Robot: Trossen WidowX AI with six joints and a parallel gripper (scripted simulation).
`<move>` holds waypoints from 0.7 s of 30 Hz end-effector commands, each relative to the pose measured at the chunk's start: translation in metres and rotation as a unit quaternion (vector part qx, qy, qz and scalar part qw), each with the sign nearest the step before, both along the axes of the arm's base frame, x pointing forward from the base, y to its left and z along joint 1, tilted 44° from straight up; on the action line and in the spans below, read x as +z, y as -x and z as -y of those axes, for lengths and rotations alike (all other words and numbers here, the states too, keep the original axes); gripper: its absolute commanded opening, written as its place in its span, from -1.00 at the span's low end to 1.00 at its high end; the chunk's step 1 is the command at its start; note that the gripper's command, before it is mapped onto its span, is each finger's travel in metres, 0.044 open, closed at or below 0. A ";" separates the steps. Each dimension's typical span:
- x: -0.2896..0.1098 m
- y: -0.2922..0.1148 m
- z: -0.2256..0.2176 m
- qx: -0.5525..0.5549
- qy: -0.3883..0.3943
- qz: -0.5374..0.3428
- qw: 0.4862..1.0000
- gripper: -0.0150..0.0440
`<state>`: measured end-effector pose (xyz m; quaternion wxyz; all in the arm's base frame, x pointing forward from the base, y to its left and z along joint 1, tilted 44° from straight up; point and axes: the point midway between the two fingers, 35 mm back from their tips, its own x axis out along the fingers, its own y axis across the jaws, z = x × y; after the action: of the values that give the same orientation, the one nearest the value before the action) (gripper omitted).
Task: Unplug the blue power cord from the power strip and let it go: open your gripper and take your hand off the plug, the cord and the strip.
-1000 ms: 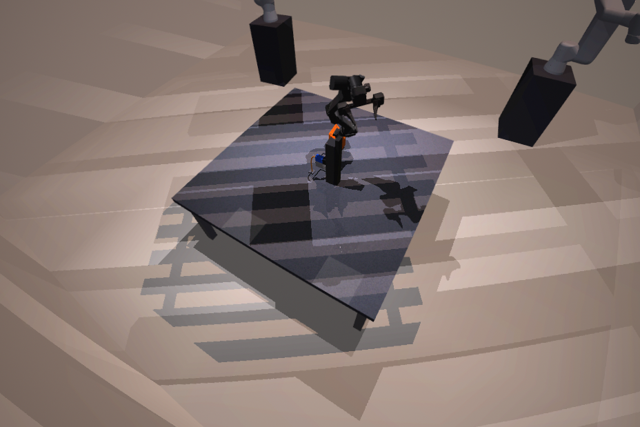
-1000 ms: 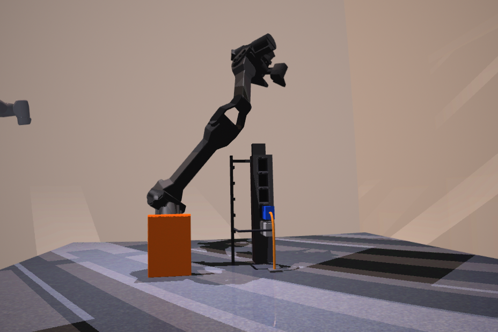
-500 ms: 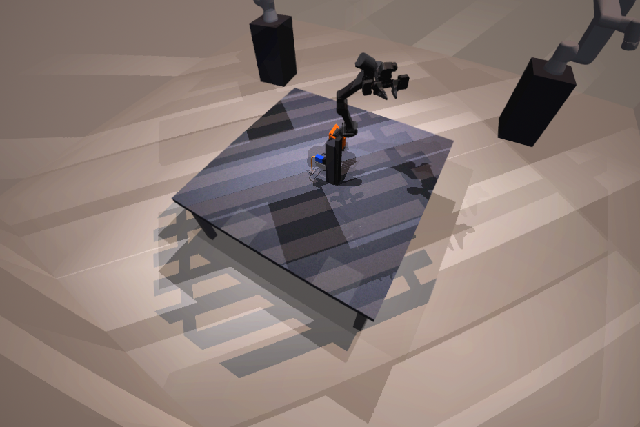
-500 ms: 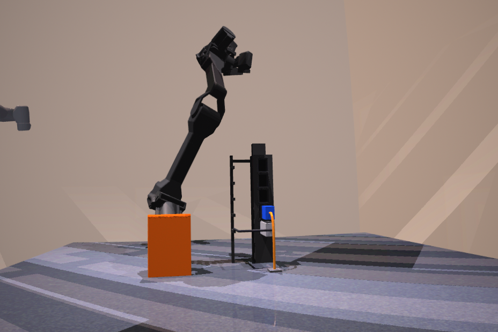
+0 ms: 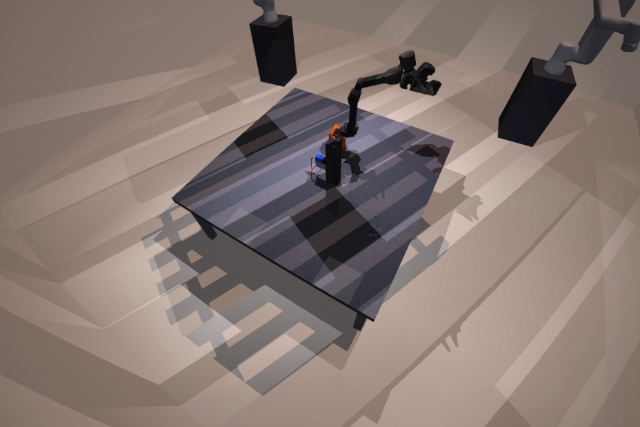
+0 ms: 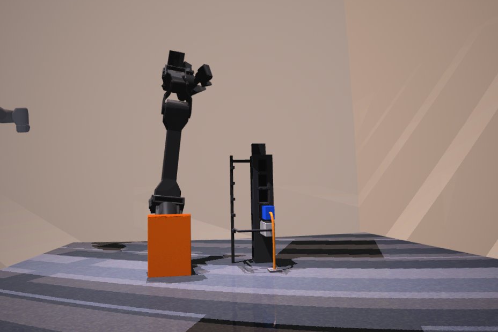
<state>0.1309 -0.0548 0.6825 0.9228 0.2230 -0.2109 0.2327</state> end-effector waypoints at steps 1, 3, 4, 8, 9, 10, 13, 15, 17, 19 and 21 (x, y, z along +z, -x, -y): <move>0.002 0.011 -0.033 -0.013 0.029 0.018 0.999 0.05; 0.002 0.014 -0.051 -0.021 0.045 0.026 0.998 0.05; 0.002 0.015 -0.060 -0.025 0.053 0.029 0.998 0.05; -0.003 0.013 -0.097 -0.037 0.088 0.035 0.995 0.05; -0.006 0.012 -0.107 -0.040 0.098 0.035 0.994 0.05; -0.008 0.010 -0.116 -0.042 0.107 0.035 0.993 0.05; -0.017 0.000 -0.142 -0.049 0.134 0.030 0.989 0.05; -0.025 -0.009 -0.159 -0.052 0.152 0.024 0.987 0.05; -0.034 -0.019 -0.174 -0.055 0.170 0.015 0.984 0.05; -0.045 -0.032 -0.188 -0.058 0.187 0.003 0.981 0.05; -0.056 -0.045 -0.200 -0.060 0.203 -0.010 0.977 0.05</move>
<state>0.1588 0.1280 0.6424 0.9585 0.0379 -0.1856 0.2131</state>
